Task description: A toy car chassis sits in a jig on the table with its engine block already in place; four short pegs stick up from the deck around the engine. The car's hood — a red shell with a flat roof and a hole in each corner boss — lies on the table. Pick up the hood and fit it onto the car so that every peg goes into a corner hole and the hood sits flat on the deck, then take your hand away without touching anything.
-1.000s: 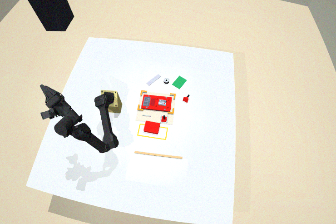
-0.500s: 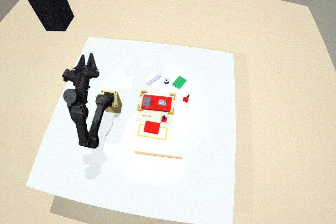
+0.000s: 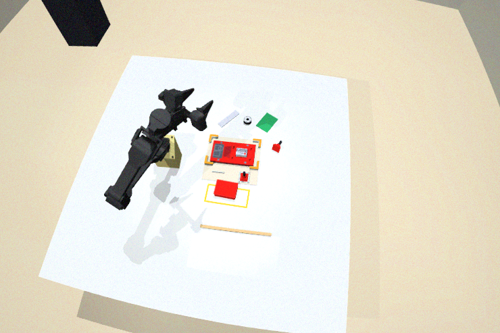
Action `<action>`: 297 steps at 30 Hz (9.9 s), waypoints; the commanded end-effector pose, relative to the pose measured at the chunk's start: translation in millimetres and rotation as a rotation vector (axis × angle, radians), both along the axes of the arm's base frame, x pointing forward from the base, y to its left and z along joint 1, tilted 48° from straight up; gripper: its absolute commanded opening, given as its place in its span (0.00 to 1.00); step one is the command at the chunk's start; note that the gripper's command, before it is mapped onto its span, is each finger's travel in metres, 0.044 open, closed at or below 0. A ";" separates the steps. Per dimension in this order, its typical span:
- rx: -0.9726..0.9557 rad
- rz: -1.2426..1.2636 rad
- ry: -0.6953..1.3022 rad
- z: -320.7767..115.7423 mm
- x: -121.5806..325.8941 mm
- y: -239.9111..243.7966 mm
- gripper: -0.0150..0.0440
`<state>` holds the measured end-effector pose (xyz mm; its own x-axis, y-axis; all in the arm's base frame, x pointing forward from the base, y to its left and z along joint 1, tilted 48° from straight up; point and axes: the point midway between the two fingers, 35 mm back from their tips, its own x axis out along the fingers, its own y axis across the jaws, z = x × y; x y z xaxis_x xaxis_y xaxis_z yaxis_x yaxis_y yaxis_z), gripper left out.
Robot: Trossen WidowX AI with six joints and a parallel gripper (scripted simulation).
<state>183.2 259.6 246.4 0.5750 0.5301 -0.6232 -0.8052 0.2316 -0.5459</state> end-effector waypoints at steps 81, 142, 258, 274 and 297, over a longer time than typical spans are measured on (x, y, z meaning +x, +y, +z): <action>-0.510 -1.748 0.264 -193.5 113.1 -379.4 1.00; -0.508 -1.753 0.251 -210.2 115.6 -401.0 0.91; -0.556 -1.686 0.279 -310.2 159.9 -241.1 0.25; -0.556 -1.686 0.279 -311.5 160.1 -239.9 0.25; -0.556 -1.686 0.279 -316.9 161.1 -246.2 0.25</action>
